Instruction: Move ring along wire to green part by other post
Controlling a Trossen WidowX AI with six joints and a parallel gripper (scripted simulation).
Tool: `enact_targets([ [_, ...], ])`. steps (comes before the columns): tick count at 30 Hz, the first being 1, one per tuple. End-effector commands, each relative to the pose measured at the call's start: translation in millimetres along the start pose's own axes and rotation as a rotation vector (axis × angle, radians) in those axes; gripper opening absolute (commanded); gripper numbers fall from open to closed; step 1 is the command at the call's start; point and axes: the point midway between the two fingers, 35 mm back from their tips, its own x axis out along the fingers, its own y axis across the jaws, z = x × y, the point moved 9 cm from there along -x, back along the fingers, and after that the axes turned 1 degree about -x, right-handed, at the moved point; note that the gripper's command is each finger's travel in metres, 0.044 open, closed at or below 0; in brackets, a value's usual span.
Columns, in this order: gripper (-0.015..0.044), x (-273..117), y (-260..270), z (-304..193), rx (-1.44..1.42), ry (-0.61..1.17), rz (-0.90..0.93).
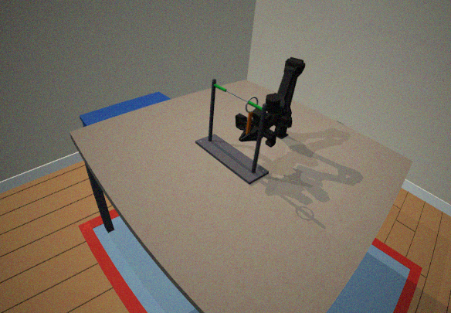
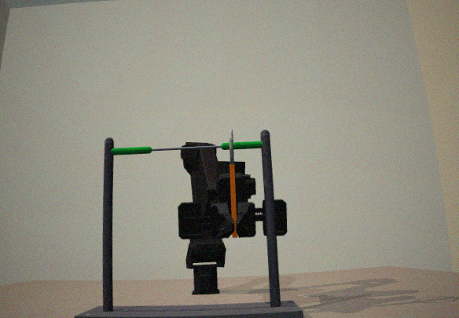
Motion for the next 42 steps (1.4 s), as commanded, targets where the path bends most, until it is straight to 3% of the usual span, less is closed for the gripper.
enact_targets([
  [1,-0.015,1,4,2,0.009,-0.01,-0.001],
  [40,-0.015,5,5,-17,0.009,-0.009,-0.001],
  [42,-0.0097,5,5,-17,0.002,-0.008,0.003],
])
